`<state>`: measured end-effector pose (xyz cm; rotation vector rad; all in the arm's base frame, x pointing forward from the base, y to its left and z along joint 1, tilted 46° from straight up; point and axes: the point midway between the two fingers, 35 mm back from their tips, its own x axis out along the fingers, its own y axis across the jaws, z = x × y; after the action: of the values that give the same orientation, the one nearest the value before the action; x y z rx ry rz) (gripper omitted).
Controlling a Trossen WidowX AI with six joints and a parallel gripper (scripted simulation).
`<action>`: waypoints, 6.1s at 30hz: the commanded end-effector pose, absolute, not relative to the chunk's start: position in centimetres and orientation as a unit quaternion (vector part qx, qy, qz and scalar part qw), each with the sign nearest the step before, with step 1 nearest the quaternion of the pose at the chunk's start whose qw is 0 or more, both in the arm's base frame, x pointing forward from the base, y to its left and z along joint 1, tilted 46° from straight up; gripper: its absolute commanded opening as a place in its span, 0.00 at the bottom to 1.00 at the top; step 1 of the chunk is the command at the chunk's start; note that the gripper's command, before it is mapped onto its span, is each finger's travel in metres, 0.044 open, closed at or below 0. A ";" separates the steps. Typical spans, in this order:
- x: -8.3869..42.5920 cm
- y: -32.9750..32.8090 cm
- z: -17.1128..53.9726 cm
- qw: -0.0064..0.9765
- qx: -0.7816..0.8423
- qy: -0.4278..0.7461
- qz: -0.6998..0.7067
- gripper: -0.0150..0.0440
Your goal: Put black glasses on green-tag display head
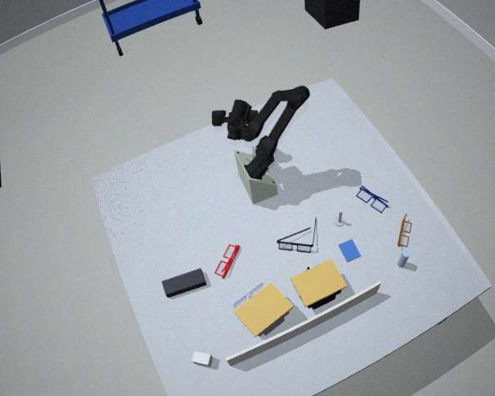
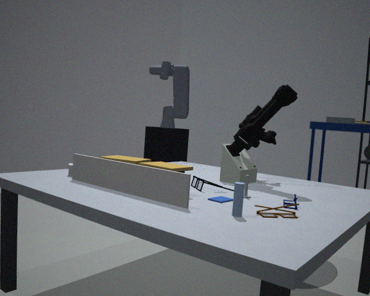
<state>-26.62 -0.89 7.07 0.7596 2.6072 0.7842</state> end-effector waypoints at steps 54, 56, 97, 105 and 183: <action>21.8 -25.0 -4.0 -0.065 -0.805 0.076 0.585 0.59; 23.9 -22.9 -3.8 -0.073 -0.814 0.019 0.577 0.59; 32.3 6.0 3.0 -0.067 -0.721 -0.536 0.435 0.46; 32.6 6.7 2.2 -0.067 -0.721 -0.535 0.435 0.46; 32.9 6.2 2.2 -0.070 -0.720 -0.534 0.437 0.25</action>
<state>32.60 7.89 0.48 2.1594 1.6255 -1.3390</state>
